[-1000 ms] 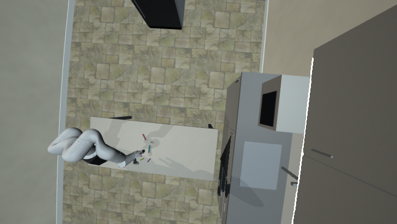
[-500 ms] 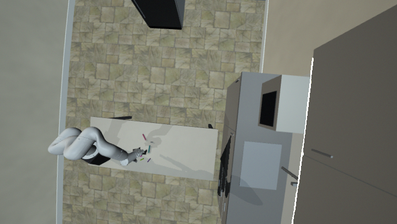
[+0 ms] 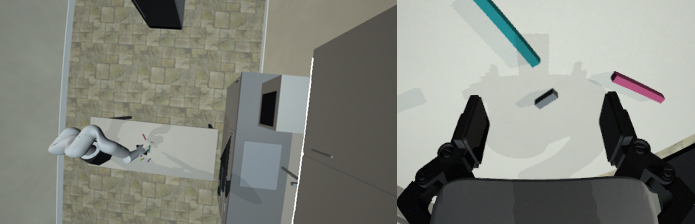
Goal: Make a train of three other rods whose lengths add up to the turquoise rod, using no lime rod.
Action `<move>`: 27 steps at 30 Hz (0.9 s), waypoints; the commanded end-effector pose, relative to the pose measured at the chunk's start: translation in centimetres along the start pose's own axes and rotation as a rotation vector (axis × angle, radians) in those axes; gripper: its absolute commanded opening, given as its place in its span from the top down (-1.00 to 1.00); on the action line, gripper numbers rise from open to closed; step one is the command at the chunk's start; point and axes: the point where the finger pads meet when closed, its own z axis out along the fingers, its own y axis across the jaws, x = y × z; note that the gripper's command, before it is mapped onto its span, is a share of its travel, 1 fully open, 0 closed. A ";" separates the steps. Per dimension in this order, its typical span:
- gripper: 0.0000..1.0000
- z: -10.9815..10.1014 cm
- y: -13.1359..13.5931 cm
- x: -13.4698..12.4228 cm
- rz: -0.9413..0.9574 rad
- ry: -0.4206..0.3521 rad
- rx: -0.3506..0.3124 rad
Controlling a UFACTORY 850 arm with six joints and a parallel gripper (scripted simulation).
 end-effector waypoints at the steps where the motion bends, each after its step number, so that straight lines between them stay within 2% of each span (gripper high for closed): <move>1: -1.00 0.1 -0.2 -1.2 0.165 0.015 -0.023; 21: -1.00 0.7 -0.3 -5.8 0.765 0.018 -0.017; 27: -1.00 0.8 -0.3 -6.5 0.862 0.018 -0.017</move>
